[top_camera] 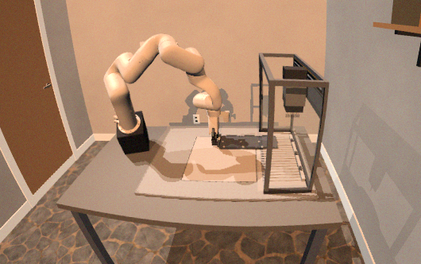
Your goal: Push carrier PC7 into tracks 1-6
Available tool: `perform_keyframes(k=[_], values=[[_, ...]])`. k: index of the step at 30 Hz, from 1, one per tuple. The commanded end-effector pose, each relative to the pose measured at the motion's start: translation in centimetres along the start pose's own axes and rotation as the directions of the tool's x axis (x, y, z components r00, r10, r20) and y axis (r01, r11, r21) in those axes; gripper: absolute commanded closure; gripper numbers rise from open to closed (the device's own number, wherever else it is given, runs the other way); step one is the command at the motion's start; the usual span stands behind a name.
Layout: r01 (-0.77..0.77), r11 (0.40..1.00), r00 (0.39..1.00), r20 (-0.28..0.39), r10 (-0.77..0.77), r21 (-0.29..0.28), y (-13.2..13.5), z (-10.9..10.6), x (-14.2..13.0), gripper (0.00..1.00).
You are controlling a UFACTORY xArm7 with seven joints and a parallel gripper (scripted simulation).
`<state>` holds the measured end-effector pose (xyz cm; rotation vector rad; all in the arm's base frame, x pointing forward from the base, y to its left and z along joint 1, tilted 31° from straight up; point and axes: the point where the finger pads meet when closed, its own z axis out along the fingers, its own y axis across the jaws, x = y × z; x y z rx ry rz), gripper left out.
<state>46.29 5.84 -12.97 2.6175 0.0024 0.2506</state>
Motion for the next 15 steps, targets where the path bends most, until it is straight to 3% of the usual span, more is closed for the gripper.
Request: perform_keyframes(k=[1, 15], values=[[0.0, 1.0, 1.0, -0.003, 0.0, 0.003, -0.1, -0.2, 0.3, 0.18], [0.0, 1.0, 1.0, -0.003, 0.0, 0.003, -0.1, -0.2, 1.7, 0.18]])
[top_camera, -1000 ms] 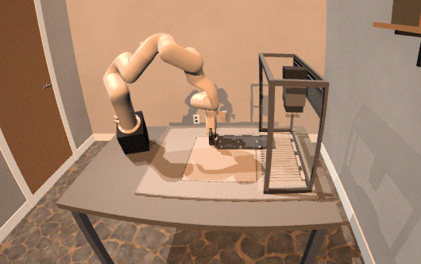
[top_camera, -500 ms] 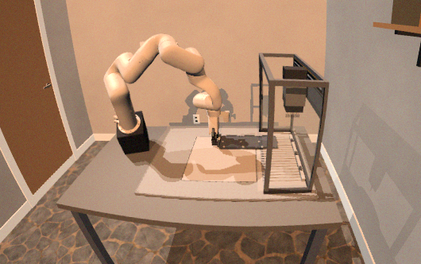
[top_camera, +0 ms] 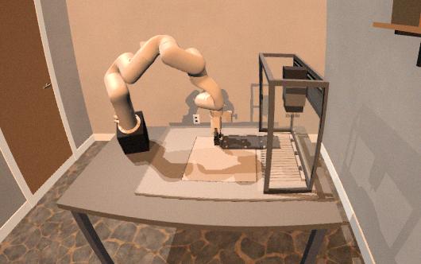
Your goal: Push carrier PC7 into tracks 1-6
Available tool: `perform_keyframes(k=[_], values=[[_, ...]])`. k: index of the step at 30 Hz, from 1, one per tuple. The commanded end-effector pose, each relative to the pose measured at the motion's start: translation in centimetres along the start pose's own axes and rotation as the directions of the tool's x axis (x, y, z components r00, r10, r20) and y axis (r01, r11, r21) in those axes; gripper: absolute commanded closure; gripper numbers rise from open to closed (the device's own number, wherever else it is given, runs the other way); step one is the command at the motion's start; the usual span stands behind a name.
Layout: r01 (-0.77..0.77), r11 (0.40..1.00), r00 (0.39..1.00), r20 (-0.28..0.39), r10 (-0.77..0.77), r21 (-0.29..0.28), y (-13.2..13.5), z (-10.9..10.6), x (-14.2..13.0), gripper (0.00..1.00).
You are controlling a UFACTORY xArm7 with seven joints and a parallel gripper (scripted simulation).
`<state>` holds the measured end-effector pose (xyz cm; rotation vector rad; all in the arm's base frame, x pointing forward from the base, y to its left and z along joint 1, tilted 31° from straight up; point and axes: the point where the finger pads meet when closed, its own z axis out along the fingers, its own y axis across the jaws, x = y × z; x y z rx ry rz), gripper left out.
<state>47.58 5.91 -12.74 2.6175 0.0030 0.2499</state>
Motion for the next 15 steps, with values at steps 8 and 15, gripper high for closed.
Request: perform_keyframes(k=[8, 15], values=[[0.0, 1.0, 1.0, -0.004, 0.0, 0.003, -0.1, -0.2, 1.0, 0.18], [0.0, 1.0, 1.0, -0.004, 0.0, 0.003, -0.1, -0.2, 1.7, 0.18]])
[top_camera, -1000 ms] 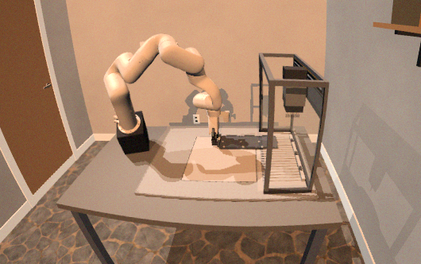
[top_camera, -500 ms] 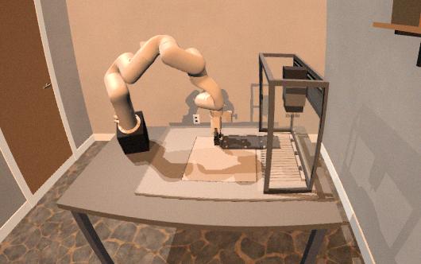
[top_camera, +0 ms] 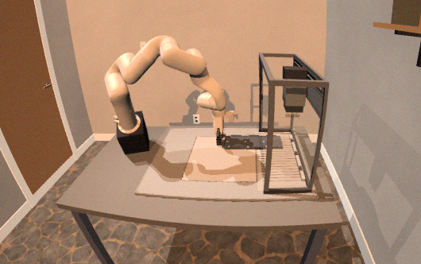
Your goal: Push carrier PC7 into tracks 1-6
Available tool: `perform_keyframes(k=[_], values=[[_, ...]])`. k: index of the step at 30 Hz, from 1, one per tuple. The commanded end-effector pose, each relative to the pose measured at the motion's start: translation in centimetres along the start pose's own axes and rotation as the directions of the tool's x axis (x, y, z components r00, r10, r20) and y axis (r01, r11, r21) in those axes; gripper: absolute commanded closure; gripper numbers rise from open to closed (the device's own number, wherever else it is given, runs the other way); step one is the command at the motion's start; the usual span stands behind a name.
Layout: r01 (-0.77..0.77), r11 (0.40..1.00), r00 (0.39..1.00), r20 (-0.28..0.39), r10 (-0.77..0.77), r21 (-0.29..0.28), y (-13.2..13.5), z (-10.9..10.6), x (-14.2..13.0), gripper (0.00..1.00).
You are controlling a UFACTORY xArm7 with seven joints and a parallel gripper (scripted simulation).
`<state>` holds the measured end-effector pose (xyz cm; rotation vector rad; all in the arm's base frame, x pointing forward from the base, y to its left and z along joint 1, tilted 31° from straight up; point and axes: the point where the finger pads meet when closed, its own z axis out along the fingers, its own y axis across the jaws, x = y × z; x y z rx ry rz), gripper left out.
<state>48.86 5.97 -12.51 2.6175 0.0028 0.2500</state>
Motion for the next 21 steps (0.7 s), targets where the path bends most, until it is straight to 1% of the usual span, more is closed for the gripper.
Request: perform_keyframes(k=[1, 21], values=[[0.0, 1.0, 1.0, -0.004, 0.0, 0.003, -0.1, -0.2, 0.5, 0.18], [0.0, 1.0, 1.0, -0.004, 0.0, 0.003, -0.1, -0.2, 2.1, 0.18]])
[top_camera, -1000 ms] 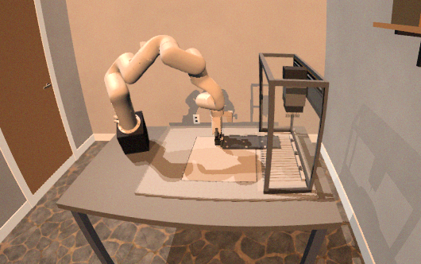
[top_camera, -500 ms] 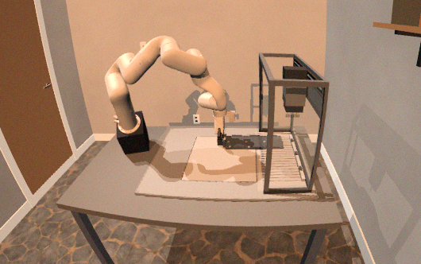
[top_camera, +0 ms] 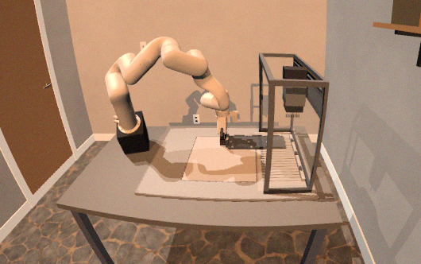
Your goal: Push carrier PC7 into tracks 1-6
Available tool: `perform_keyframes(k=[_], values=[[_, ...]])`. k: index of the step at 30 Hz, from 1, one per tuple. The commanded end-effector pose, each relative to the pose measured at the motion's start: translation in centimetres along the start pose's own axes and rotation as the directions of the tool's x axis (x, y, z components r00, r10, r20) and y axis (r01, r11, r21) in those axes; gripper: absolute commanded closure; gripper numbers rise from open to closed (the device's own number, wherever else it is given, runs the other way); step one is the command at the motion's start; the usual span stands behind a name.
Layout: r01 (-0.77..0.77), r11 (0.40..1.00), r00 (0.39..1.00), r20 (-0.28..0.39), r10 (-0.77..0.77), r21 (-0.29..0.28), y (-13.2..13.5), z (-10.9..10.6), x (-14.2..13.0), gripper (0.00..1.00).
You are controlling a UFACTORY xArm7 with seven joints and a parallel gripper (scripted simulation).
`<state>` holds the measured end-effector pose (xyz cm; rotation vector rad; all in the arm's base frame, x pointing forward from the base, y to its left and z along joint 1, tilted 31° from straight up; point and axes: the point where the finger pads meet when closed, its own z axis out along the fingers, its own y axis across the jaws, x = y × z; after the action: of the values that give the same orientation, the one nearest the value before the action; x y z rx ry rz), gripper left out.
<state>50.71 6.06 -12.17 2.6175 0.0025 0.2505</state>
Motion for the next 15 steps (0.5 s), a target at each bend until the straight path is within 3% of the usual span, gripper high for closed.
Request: perform_keyframes(k=[1, 15], values=[[0.0, 1.0, 1.0, -0.004, 0.0, 0.003, -0.1, -0.2, 0.3, 0.18], [0.0, 1.0, 1.0, -0.004, 0.0, 0.003, -0.1, -0.2, 1.7, 0.18]])
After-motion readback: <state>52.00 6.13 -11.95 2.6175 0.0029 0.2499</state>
